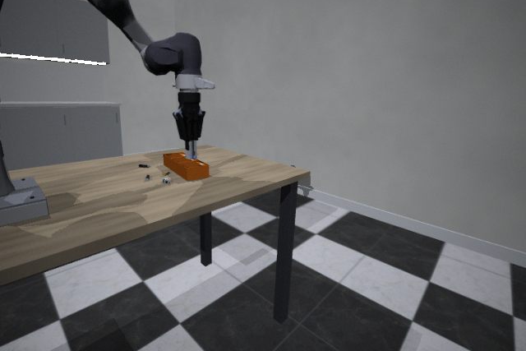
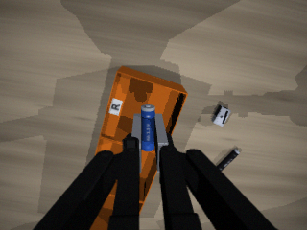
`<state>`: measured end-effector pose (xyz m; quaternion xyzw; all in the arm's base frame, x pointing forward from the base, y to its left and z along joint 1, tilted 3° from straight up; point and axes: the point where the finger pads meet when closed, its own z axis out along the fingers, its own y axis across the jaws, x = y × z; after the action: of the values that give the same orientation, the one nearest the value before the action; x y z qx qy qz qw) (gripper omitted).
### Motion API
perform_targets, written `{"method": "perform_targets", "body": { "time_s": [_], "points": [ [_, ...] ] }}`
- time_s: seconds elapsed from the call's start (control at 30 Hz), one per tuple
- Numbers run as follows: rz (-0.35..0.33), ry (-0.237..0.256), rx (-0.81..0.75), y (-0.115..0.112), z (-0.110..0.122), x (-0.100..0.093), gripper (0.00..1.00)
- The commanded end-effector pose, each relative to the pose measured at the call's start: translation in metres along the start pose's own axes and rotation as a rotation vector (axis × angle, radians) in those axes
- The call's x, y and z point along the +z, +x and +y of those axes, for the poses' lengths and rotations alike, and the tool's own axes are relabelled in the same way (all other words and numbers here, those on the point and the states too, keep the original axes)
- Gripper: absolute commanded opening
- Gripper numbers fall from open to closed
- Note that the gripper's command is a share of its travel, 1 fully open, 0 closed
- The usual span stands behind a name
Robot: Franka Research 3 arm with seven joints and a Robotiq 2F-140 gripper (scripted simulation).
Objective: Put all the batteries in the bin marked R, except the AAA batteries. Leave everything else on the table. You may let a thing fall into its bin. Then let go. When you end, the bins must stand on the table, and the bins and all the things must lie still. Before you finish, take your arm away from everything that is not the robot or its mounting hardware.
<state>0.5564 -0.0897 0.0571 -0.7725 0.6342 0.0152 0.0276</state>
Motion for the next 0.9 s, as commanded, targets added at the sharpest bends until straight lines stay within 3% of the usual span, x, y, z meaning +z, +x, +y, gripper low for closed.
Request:
{"method": "perform_targets", "body": {
  "time_s": [0.0, 0.37, 0.87],
  "points": [
    [0.002, -0.01, 0.128, -0.0009, 0.001, 0.0003, 0.05],
    [0.004, -0.022, 0.311, -0.0009, 0.0014, 0.0003, 0.05],
    [0.004, -0.022, 0.311, -0.0005, 0.0011, 0.0003, 0.05]
  ]
}}
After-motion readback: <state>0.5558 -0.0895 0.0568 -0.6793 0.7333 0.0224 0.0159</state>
